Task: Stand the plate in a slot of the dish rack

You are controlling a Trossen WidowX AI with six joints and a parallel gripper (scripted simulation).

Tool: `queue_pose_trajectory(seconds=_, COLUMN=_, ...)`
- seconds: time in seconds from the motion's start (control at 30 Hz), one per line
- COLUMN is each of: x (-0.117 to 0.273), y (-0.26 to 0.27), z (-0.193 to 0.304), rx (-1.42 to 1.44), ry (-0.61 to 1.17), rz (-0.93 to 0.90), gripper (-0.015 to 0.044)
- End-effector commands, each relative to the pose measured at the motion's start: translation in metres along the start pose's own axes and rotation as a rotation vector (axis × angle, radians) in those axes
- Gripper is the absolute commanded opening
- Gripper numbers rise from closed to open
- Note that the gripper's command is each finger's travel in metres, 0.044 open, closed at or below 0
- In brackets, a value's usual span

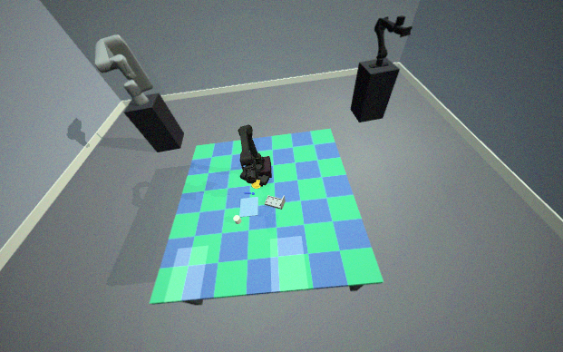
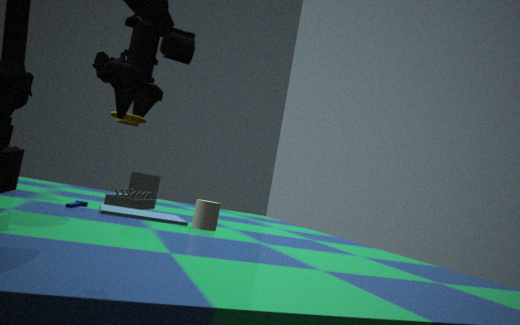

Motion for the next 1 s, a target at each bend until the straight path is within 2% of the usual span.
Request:
queue_pose_trajectory(seconds=0.0, x=0.002, y=0.001, z=-0.001, rx=0.036, ry=0.014, rz=-0.004, gripper=0.0000)
queue_pose_trajectory(seconds=0.23, x=-0.011, y=-0.001, z=0.000, rx=-0.013, ry=-0.035, rz=0.054, gripper=0.0000)
queue_pose_trajectory(seconds=0.97, x=-0.090, y=-0.010, z=0.002, rx=-0.392, ry=-0.343, rz=0.517, gripper=0.0000)
Point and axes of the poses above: the point midway between the two fingers, 35 mm back from their tips, its own x axis back along the fingers, its own y axis across the jaws, z = x × y, the point moved 1 cm from there along x, back along the fingers, and after that the axes turned 15 degrees about x, right-handed, at the moved point
